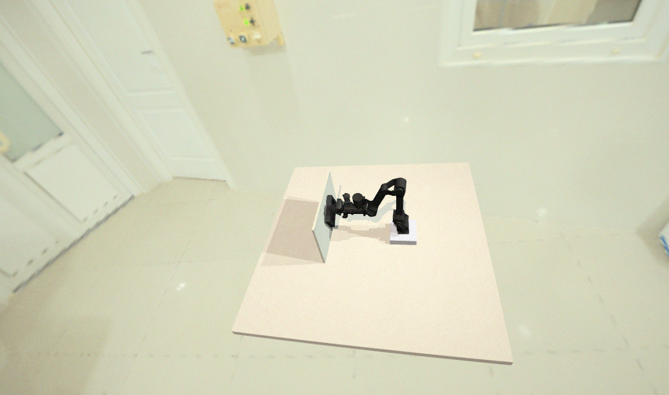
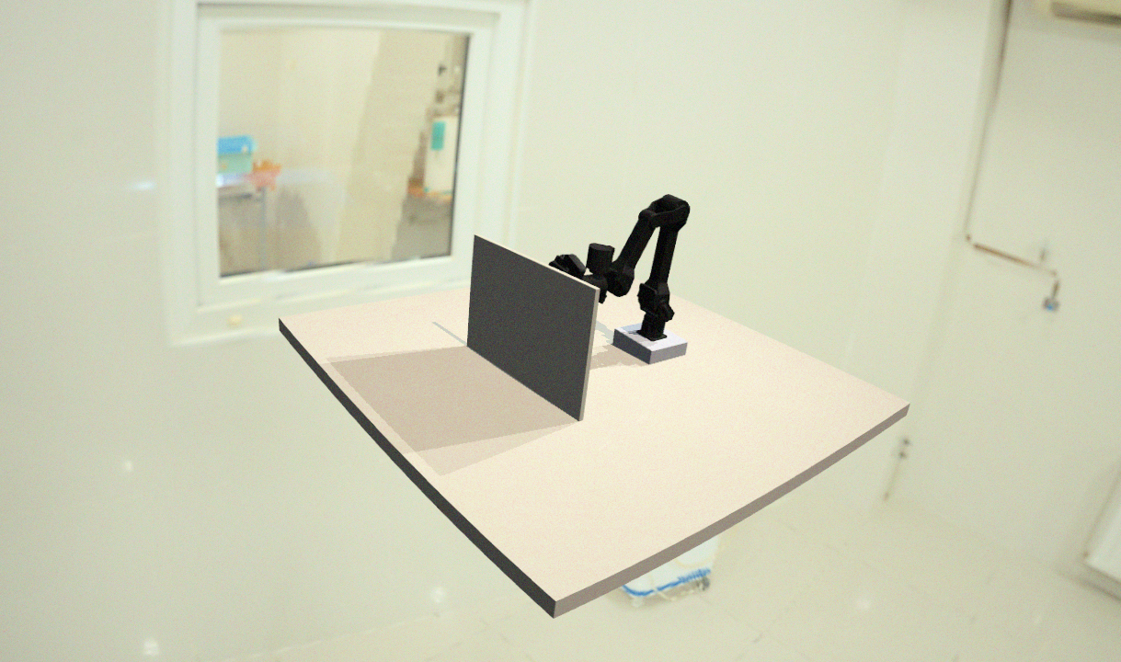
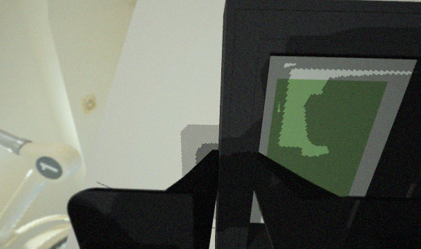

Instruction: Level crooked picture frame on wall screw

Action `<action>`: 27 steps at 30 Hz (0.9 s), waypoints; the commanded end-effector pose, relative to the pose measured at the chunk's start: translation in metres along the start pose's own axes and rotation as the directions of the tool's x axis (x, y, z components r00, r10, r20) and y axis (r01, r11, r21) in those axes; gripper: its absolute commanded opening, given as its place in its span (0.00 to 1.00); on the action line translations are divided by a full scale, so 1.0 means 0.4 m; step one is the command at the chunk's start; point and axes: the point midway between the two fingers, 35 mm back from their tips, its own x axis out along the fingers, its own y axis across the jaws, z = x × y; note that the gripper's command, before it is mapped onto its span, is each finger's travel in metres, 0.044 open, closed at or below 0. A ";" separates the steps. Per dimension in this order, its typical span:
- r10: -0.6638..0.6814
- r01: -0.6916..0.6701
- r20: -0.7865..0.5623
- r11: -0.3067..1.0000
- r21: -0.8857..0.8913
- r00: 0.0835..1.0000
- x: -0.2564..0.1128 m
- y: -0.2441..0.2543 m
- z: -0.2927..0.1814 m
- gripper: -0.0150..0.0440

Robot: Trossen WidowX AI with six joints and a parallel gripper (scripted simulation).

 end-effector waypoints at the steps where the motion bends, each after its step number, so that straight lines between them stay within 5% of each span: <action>1: 0.005 -0.005 -0.002 1.000 -0.004 1.000 -0.001 -0.001 0.000 0.25; 27: 0.005 -0.005 -0.001 1.000 0.005 1.000 0.000 -0.006 0.001 0.25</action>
